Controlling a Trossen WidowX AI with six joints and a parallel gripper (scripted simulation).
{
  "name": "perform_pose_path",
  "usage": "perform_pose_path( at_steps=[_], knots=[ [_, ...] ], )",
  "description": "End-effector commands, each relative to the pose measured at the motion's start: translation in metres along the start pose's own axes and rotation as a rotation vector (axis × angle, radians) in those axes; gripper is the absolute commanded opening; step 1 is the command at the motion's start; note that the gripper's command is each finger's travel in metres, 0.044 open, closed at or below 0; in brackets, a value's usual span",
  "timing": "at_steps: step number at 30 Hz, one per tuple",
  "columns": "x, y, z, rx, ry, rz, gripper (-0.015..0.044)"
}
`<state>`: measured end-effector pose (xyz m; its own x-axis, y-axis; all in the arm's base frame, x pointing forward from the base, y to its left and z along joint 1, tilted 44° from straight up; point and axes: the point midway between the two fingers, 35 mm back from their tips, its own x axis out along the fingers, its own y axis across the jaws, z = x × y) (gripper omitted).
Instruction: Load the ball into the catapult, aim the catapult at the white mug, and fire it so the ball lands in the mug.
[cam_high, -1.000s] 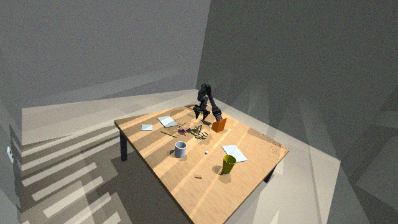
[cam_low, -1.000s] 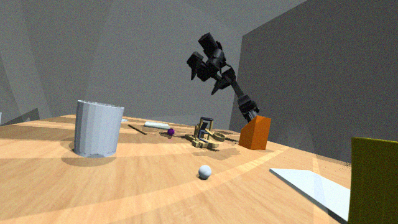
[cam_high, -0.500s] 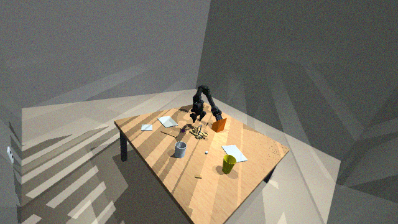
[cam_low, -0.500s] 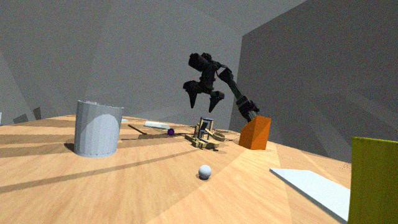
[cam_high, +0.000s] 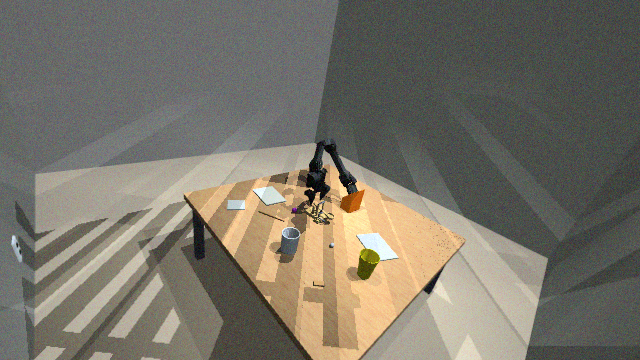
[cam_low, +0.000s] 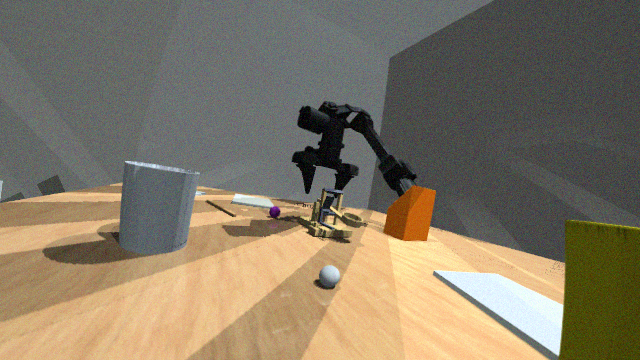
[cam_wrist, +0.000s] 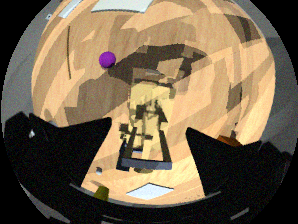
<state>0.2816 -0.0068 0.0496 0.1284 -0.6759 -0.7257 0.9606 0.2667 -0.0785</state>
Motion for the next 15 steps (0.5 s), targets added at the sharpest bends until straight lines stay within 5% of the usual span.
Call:
perform_pose_path(
  at_steps=[1,15],
  knots=[
    [0.007,-0.001,0.001,-0.005,-0.006,-0.004,0.0440],
    [0.030,-0.001,0.001,-0.005,-0.006,-0.003,0.0440]
  ],
)
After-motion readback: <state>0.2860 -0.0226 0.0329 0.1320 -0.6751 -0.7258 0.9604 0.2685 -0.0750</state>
